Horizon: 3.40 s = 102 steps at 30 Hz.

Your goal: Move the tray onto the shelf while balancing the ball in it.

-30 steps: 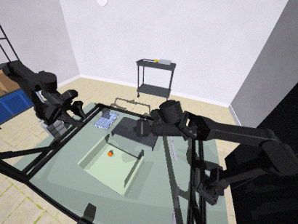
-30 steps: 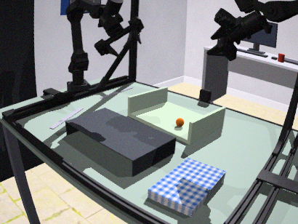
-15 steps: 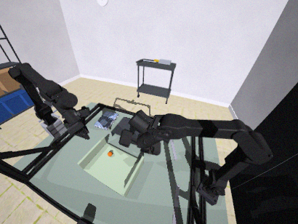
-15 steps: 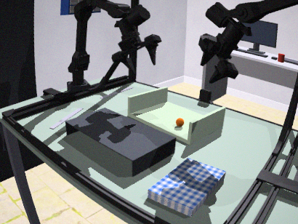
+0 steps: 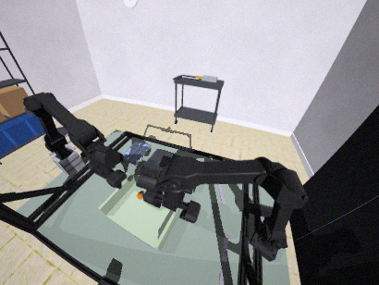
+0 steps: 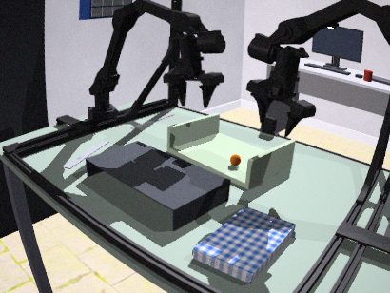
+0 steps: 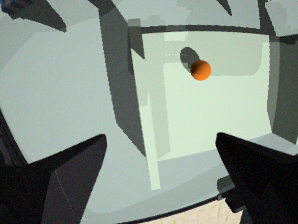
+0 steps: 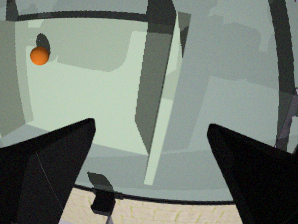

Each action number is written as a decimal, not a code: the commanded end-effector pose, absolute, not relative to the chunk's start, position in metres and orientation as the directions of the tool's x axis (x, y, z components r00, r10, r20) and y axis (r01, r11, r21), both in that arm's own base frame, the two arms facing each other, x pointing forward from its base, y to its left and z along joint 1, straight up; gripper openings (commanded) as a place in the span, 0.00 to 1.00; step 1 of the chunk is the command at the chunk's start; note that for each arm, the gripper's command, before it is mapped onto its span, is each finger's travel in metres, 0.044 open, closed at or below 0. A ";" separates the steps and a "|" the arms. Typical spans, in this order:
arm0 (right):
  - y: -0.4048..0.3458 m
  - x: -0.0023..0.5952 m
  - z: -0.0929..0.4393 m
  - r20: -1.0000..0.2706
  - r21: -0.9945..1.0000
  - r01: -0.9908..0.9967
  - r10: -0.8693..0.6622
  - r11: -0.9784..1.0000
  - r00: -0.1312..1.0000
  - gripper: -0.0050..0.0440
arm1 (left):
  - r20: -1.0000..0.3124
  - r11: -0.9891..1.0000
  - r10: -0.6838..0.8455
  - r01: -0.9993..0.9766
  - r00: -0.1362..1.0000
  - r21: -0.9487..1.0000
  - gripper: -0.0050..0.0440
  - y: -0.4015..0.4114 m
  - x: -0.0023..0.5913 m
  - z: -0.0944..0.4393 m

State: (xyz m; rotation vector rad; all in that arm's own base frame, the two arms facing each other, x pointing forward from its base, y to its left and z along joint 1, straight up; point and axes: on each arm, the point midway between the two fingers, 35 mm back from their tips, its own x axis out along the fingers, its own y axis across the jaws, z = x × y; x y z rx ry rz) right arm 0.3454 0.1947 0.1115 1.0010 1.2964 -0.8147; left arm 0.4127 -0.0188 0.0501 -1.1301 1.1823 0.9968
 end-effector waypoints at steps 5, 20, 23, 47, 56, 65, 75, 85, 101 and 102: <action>0.208 0.337 0.098 -1.000 0.001 0.957 0.001 0.290 0.001 0.92 | -1.000 0.068 0.000 -0.998 0.001 -0.001 0.92 -0.021 0.410 0.030; 0.137 0.351 0.097 -1.000 0.000 0.957 0.000 0.289 0.000 0.92 | -1.000 0.068 0.000 -0.998 0.000 0.000 0.92 -0.094 0.399 0.030; 0.137 0.353 0.092 -1.000 0.000 0.957 0.000 0.289 0.000 0.92 | -1.000 0.068 0.000 -0.998 0.000 0.000 0.92 -0.094 0.401 0.025; 0.138 0.359 0.059 -1.000 0.000 0.957 0.000 0.290 0.000 0.92 | -1.000 0.068 0.000 -0.998 0.000 0.000 0.92 -0.095 0.406 -0.009; 0.138 0.359 0.044 -1.000 0.000 0.957 0.000 0.290 0.000 0.92 | -1.000 0.068 0.000 -0.998 0.000 0.000 0.92 -0.095 0.406 -0.024; 0.138 0.359 0.032 -1.000 0.000 0.957 0.000 0.290 0.000 0.92 | -1.000 0.068 0.000 -0.998 0.000 0.000 0.92 -0.095 0.406 -0.036; 0.138 0.358 0.026 -1.000 0.000 0.957 0.000 0.290 0.000 0.87 | -1.000 0.068 0.000 -0.998 0.000 0.000 0.87 -0.095 0.406 -0.041; 0.138 0.358 0.026 -1.000 0.000 0.957 0.000 0.290 0.000 0.38 | -1.000 0.068 0.000 -0.998 0.000 0.000 0.38 -0.095 0.406 -0.041; 0.138 0.358 0.026 -1.000 0.000 0.957 0.000 0.290 0.000 0.14 | -1.000 0.068 0.000 -0.998 0.000 0.000 0.14 -0.095 0.406 -0.041; 0.138 0.358 0.026 -1.000 0.000 0.957 0.000 0.290 0.000 0.14 | -1.000 0.068 0.000 -0.998 0.000 0.000 0.14 -0.095 0.406 -0.041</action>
